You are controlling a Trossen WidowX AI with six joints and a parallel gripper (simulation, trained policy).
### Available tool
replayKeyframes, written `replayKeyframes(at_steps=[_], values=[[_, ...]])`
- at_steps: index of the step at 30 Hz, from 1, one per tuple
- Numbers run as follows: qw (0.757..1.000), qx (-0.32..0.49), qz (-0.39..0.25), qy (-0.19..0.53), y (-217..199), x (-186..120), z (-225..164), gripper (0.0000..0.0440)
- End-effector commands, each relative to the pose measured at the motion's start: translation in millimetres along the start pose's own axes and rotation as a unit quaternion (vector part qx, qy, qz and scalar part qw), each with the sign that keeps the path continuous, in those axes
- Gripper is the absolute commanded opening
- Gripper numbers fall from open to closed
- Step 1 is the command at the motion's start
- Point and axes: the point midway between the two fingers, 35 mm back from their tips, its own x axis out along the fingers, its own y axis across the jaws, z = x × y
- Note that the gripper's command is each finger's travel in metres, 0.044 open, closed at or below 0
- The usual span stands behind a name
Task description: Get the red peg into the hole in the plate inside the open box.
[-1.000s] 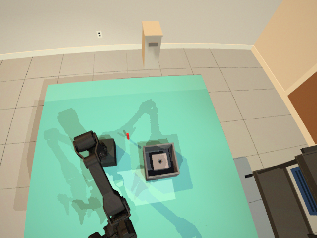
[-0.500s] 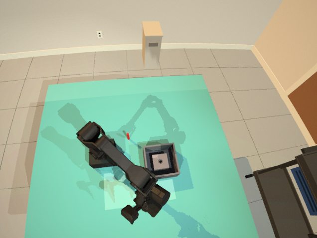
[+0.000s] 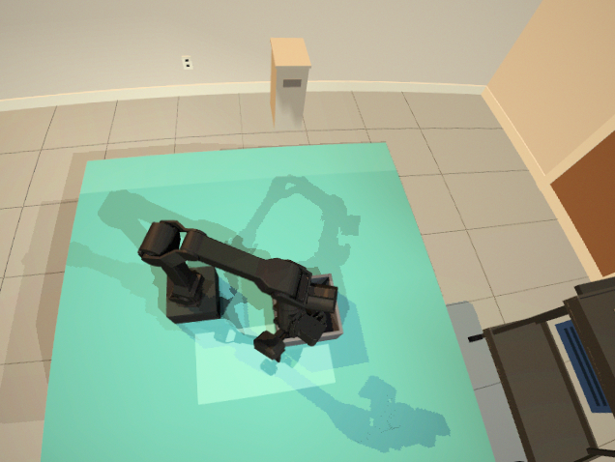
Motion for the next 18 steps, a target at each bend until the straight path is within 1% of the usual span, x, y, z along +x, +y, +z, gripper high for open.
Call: replayKeyframes(at_steps=[1, 9, 18], values=[[1.0, 0.001, 0.025, 0.01, 21, -17, -17, 0.044], [0.996, -0.001, 0.07, 0.05, 61, -53, -69, 0.044], [0.99, 0.003, 0.085, 0.109, 83, -84, -133, 0.044]])
